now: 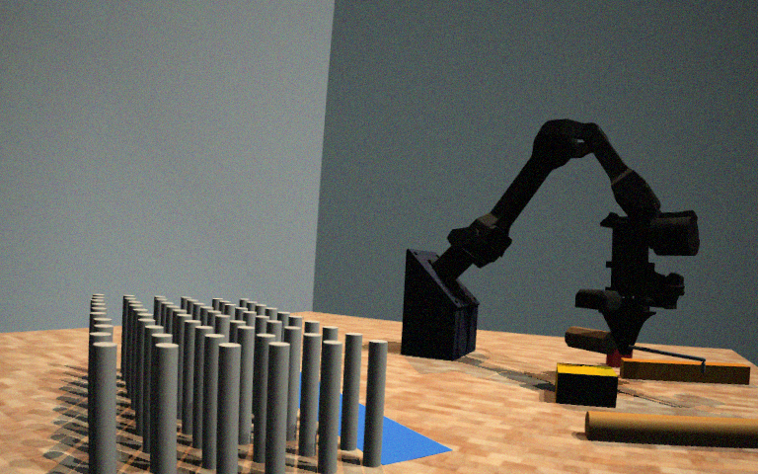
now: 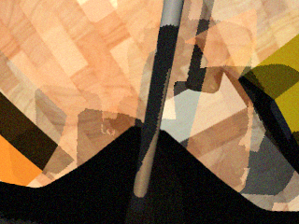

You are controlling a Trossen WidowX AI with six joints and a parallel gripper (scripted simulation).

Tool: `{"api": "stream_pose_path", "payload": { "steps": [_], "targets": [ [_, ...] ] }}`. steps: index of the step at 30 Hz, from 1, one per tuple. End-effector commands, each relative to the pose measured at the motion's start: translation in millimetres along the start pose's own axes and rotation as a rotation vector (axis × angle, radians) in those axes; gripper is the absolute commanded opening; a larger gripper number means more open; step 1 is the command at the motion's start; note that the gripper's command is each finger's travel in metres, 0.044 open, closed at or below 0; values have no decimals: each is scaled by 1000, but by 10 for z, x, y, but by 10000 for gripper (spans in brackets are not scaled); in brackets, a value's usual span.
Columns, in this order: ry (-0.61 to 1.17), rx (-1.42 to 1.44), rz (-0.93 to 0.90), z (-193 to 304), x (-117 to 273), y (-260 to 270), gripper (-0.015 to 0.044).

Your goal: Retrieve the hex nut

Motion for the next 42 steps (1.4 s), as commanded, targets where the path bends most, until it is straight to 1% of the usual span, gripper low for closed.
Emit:
{"api": "stream_pose_path", "payload": {
  "steps": [1,30,42],
  "targets": [
    [3,-8,2,2,-67,-12,0],
    [2,6,-11,11,-545,-20,0],
    [2,7,-12,12,-556,-20,0]
  ]
}}
Point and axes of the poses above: the point midway between the two fingers, 35 mm back from their tips, its own x axis back along the fingers, its own y axis across the jaws, z = x × y, the point moved 4 cm from there along x, back along the fingers, and after that the axes turned 3 degrees about -x, right-handed, at the moved point
